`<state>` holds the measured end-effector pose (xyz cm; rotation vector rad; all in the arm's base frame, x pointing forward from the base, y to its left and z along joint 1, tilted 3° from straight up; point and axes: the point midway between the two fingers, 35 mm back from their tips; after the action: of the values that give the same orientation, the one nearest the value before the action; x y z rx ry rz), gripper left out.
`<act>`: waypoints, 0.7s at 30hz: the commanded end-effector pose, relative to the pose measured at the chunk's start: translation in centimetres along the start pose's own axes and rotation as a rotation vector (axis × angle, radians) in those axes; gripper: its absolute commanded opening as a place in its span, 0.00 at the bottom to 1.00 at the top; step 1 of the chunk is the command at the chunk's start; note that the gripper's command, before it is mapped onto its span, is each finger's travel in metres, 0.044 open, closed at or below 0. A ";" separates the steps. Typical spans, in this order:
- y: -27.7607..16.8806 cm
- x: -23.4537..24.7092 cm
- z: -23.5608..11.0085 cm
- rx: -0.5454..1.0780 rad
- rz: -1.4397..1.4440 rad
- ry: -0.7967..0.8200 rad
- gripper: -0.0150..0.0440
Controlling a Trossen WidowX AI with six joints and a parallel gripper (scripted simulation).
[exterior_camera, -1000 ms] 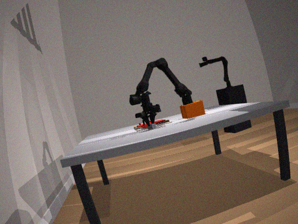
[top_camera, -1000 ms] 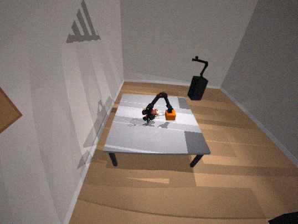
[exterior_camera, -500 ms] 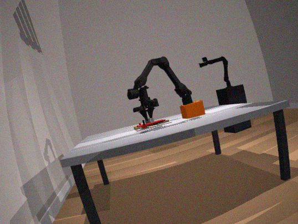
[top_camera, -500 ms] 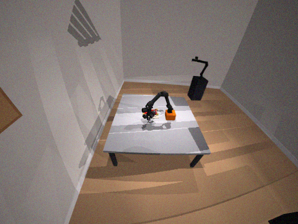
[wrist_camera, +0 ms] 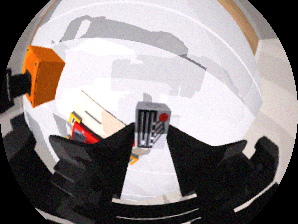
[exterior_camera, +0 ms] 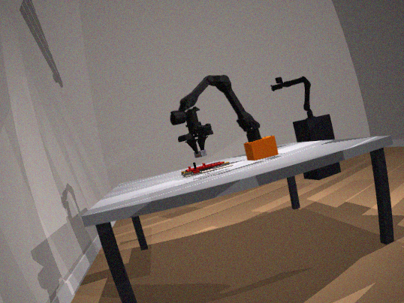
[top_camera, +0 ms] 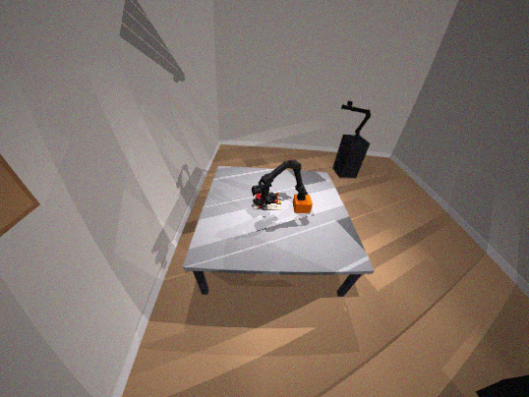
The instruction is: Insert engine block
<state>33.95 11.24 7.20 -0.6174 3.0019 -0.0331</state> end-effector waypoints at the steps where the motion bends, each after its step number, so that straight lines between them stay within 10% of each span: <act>1: 0.0 -0.1 -1.7 -0.002 0.001 -0.013 0.25; 21: -3.0 0.7 -2.6 -0.001 0.295 -0.011 0.25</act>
<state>34.16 9.13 10.36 -0.3058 3.0300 -0.0179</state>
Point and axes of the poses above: the point midway between the two fingers, 35 mm back from their tips, its own z axis out along the fingers, its own x axis across the jaws, y = z × x, and after that the axes turned 7 degrees about z, right-handed
